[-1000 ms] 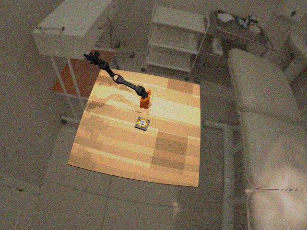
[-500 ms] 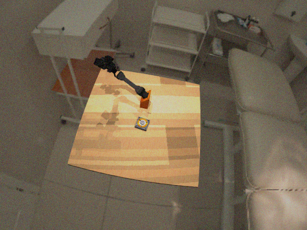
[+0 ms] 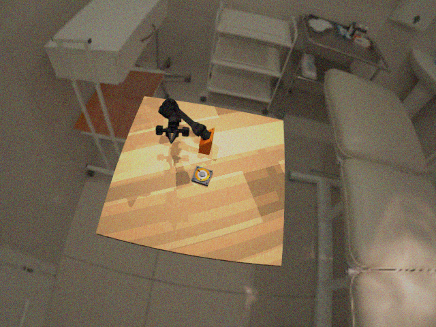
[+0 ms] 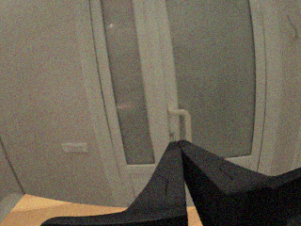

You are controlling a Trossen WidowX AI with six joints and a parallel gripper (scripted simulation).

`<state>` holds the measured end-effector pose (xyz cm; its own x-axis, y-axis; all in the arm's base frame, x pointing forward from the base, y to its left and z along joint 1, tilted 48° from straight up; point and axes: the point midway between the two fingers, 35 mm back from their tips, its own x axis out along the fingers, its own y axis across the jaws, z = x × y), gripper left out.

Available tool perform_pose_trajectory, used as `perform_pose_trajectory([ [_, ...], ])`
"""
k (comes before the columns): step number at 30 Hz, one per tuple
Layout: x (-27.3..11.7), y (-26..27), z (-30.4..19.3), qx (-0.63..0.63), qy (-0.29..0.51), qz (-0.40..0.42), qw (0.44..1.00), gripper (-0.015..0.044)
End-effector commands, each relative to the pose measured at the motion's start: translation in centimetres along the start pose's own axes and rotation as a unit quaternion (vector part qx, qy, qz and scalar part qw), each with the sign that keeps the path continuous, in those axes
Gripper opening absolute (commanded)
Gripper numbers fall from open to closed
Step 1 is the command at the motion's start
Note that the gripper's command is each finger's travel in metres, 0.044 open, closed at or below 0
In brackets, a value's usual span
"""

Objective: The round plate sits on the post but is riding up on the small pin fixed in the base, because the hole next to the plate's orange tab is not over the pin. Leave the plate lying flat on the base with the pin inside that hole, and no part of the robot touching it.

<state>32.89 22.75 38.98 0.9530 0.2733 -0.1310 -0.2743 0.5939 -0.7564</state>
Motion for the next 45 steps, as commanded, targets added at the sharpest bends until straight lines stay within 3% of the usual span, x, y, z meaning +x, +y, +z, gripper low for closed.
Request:
perform_pose_trajectory([
  [1, 2.6, 4.2, -5.8, 0.024, 0.102, 0.034, 0.994, 0.0000],
  [6, 4.2, 9.3, -14.7, 0.060, 0.252, 0.060, 0.964, 0.0000],
  [12, 2.8, 13.6, -24.6, 0.088, 0.416, 0.055, 0.903, 0.0000],
  [18, -3.9, 17.2, -36.4, 0.093, 0.619, 0.001, 0.780, 0.0000],
  [22, -8.7, 17.8, -40.8, 0.075, 0.704, -0.041, 0.705, 0.0000],
  [45, -9.0, 17.7, -46.0, 0.072, 0.710, -0.045, 0.699, 0.0000],
])
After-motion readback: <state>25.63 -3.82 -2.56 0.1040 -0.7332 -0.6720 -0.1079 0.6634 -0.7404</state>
